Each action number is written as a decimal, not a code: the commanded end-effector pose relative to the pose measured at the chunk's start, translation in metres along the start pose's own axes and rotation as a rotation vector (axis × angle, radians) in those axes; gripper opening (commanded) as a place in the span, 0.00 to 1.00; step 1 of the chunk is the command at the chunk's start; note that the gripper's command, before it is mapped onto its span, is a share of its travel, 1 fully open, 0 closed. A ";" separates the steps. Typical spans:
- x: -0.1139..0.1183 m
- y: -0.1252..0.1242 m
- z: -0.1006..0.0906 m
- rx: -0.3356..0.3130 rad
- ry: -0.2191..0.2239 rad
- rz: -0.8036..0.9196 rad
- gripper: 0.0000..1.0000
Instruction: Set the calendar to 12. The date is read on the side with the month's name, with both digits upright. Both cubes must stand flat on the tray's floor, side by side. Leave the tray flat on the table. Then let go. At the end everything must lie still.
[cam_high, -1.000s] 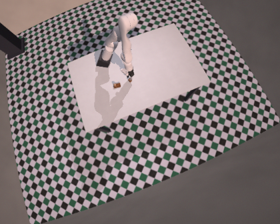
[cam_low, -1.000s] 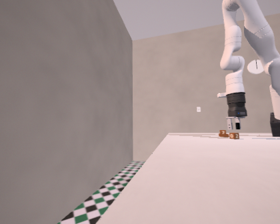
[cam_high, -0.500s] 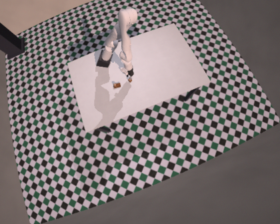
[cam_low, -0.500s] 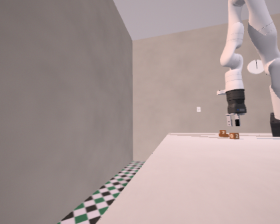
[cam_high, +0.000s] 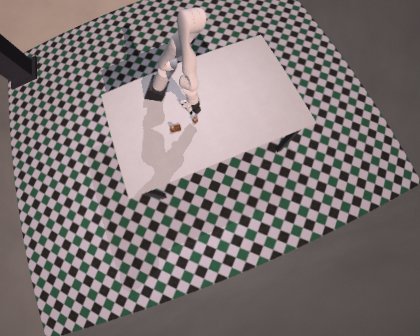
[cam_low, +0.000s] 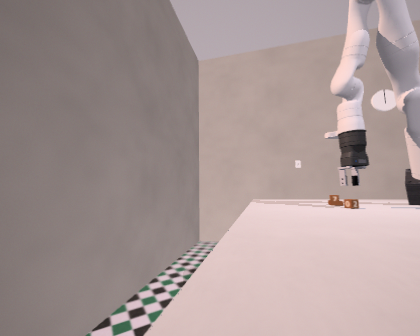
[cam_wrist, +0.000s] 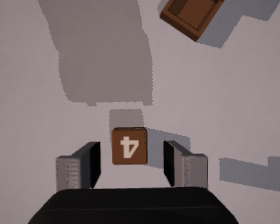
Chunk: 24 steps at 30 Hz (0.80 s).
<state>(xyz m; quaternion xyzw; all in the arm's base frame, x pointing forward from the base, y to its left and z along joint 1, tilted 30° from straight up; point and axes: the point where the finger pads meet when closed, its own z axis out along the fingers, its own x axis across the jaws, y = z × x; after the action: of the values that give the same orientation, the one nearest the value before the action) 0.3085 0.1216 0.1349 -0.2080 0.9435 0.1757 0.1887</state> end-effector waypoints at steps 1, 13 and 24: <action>-0.002 0.000 -0.002 0.004 -0.005 -0.002 0.87; -0.001 0.000 -0.002 0.005 -0.004 -0.002 0.87; 0.002 -0.001 -0.002 0.030 0.009 0.000 0.87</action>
<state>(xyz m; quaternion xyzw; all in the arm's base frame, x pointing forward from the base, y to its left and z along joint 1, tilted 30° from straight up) 0.3074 0.1176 0.1346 -0.2022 0.9474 0.1618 0.1878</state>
